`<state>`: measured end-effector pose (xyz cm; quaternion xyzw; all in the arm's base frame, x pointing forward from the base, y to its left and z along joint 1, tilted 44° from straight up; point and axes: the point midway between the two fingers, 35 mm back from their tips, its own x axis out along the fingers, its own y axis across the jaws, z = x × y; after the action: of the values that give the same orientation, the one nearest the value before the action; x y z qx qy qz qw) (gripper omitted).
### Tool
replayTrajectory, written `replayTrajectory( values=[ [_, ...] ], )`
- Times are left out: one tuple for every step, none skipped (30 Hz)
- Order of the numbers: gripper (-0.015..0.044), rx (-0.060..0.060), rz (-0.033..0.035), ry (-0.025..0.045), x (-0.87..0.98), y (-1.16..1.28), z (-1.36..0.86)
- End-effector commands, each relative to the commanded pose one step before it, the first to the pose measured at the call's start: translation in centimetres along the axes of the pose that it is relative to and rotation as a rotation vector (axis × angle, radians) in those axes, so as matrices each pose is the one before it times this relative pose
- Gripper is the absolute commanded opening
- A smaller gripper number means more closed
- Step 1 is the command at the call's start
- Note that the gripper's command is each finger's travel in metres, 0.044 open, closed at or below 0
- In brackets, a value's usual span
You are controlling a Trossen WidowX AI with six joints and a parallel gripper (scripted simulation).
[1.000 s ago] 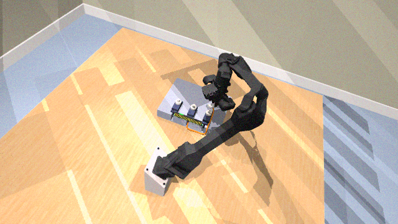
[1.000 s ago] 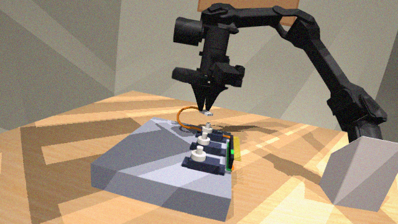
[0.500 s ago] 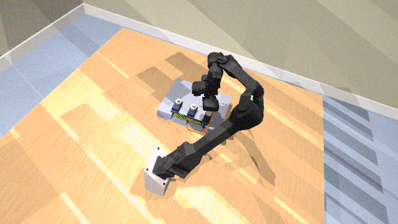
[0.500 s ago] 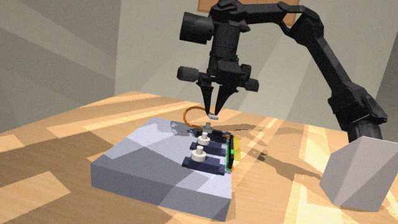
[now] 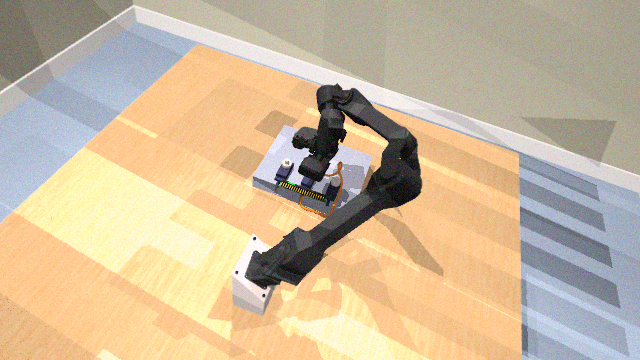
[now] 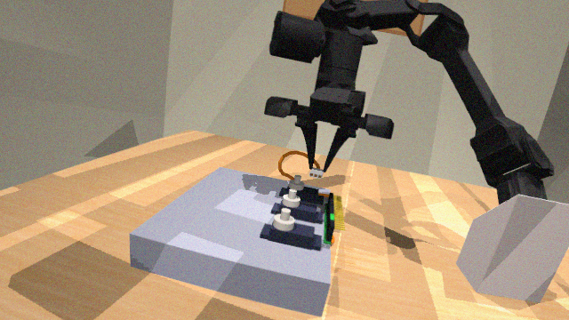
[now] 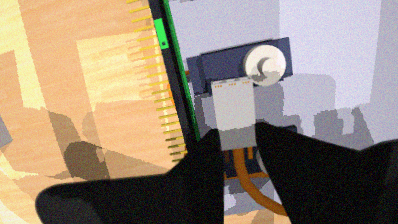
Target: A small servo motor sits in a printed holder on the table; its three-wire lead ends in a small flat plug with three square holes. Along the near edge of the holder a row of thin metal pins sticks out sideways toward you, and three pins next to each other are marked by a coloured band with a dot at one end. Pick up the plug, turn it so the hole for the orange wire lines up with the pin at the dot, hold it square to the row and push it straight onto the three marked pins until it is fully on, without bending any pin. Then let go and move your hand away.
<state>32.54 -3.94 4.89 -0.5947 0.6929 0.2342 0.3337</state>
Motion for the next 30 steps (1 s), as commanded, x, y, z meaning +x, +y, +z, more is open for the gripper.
replayTrajectory(
  values=[
    [0.0, 0.1311, 0.00239, -0.0057, -0.048, 1.17, 0.781],
    [0.0, 0.0282, 0.00021, 0.00001, 0.006, 0.226, 0.126],
    [0.0, 0.0282, 0.00021, 0.00004, 0.007, 0.23, 0.117],
    [0.0, 0.0282, 0.0002, 0.00008, 0.008, 0.234, 0.108],
    [0.0, 0.0282, 0.0002, 0.00011, 0.009, 0.237, 0.099],
    [0.0, 0.0282, 0.00019, 0.00015, 0.01, 0.24, 0.089],
    [0.0, 0.0282, 0.00017, 0.00018, 0.011, 0.243, 0.08],
    [0.0, 0.0282, 0.00016, 0.00021, 0.012, 0.245, 0.07],
    [0.0, 0.0282, 0.00014, 0.00024, 0.012, 0.247, 0.061],
    [0.0, 0.0282, 0.00013, 0.00027, 0.013, 0.249, 0.051],
    [0.0, 0.0282, 0.00011, 0.0003, 0.014, 0.25, 0.041],
    [0.0, 0.0282, 0.00008, 0.00033, 0.015, 0.251, 0.031],
    [0.0, 0.0282, 0.00006, 0.00036, 0.016, 0.251, 0.022],
    [0.0, 0.0282, 0.00003, 0.00038, 0.017, 0.251, 0.012],
    [0.0, 0.0282, 0.00001, 0.00041, 0.018, 0.251, 0.002],
    [0.0, 0.0283, -0.00002, 0.00043, 0.019, 0.25, -0.007],
    [0.0, 0.0283, -0.00005, 0.00045, 0.02, 0.249, -0.017],
    [0.0, 0.0283, -0.00008, 0.00047, 0.021, 0.248, -0.027],
    [0.0, 0.0283, -0.00012, 0.00049, 0.022, 0.246, -0.036],
    [0.0, 0.0283, -0.00015, 0.00051, 0.023, 0.244, -0.046],
    [0.0, 0.0283, -0.00019, 0.00052, 0.024, 0.241, -0.055],
    [0.0, 0.0283, -0.00022, 0.00054, 0.025, 0.238, -0.064],
    [0.0, 0.0283, -0.00026, 0.00055, 0.026, 0.235, -0.073],
    [0.0, 0.0283, -0.0003, 0.00056, 0.026, 0.232, -0.082],
    [0.0, 0.0283, -0.00034, 0.00056, 0.027, 0.228, -0.091],
    [0.0, 0.0283, -0.00038, 0.00057, 0.028, 0.223, -0.099],
    [0.0, 0.0283, -0.00042, 0.00057, 0.029, 0.219, -0.108],
    [0.0, 0.0283, -0.00046, 0.00057, 0.03, 0.214, -0.116],
    [0.0, 0.0283, -0.00051, 0.00057, 0.031, 0.209, -0.124],
    [0.0, 0.0284, -0.00055, 0.00057, 0.032, 0.203, -0.131]
  ],
)
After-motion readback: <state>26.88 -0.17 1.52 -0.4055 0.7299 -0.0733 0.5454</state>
